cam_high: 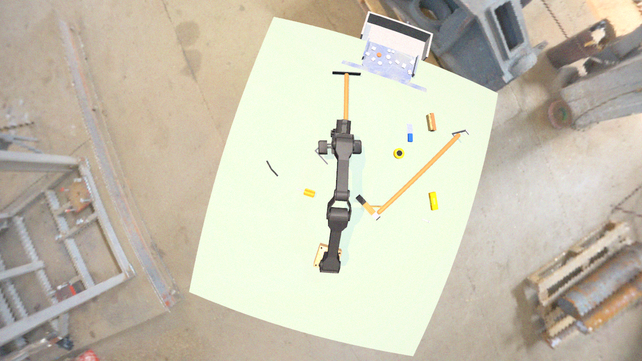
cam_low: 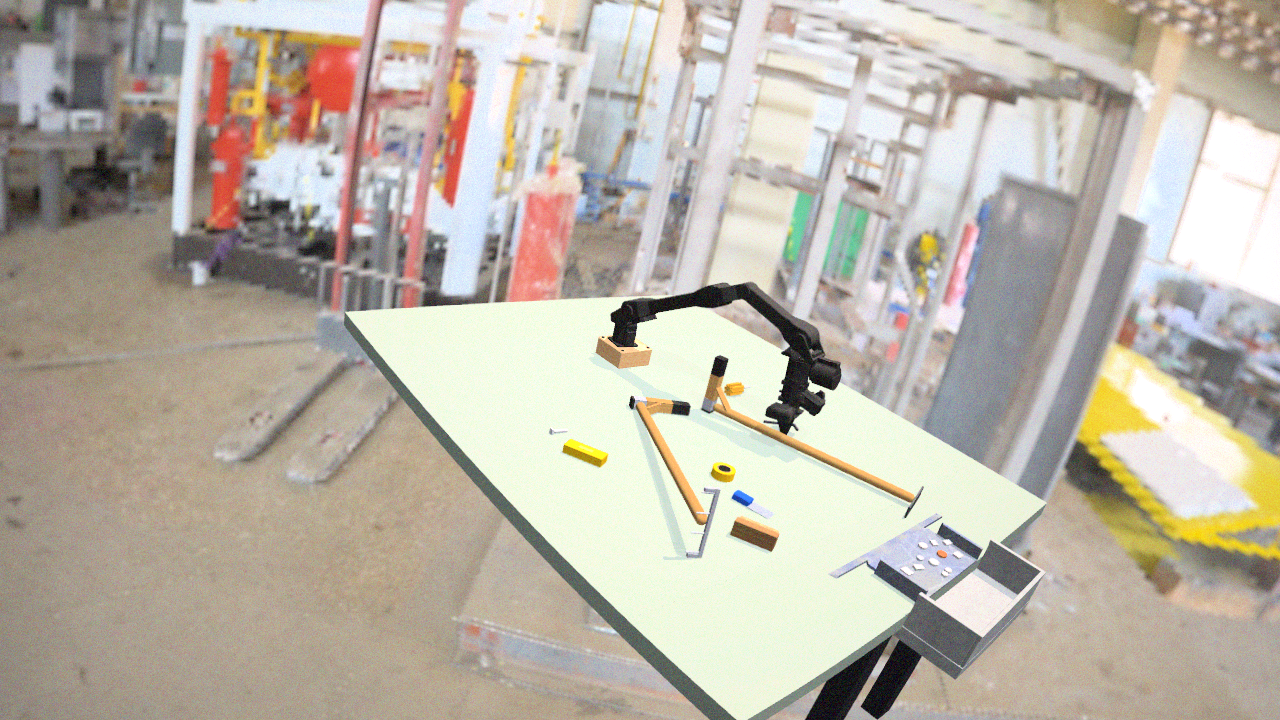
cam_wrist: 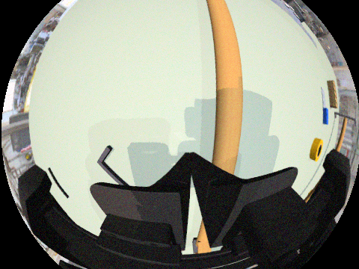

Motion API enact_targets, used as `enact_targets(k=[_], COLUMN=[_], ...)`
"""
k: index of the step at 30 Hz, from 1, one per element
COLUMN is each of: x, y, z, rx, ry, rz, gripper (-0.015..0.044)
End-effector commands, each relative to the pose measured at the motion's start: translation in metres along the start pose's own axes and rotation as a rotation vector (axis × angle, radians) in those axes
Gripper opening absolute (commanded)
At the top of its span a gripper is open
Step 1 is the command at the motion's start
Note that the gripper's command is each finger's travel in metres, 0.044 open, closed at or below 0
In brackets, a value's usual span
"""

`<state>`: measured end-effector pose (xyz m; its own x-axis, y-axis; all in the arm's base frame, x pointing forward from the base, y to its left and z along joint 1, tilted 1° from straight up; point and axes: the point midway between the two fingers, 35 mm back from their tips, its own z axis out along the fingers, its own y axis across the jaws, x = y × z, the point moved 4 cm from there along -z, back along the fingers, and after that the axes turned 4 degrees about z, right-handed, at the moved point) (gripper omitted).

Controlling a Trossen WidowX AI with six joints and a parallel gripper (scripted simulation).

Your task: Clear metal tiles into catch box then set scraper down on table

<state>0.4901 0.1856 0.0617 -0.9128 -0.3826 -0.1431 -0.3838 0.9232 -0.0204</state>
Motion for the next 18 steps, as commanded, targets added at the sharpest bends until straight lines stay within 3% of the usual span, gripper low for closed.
enact_targets(k=[1, 18], x=[0.000, 0.000], y=[-0.004, -0.021], z=[0.000, 0.000], rx=[0.004, 0.008], ry=[-0.003, -0.007], rz=[-0.002, 0.003], gripper=[0.0000, 0.0000])
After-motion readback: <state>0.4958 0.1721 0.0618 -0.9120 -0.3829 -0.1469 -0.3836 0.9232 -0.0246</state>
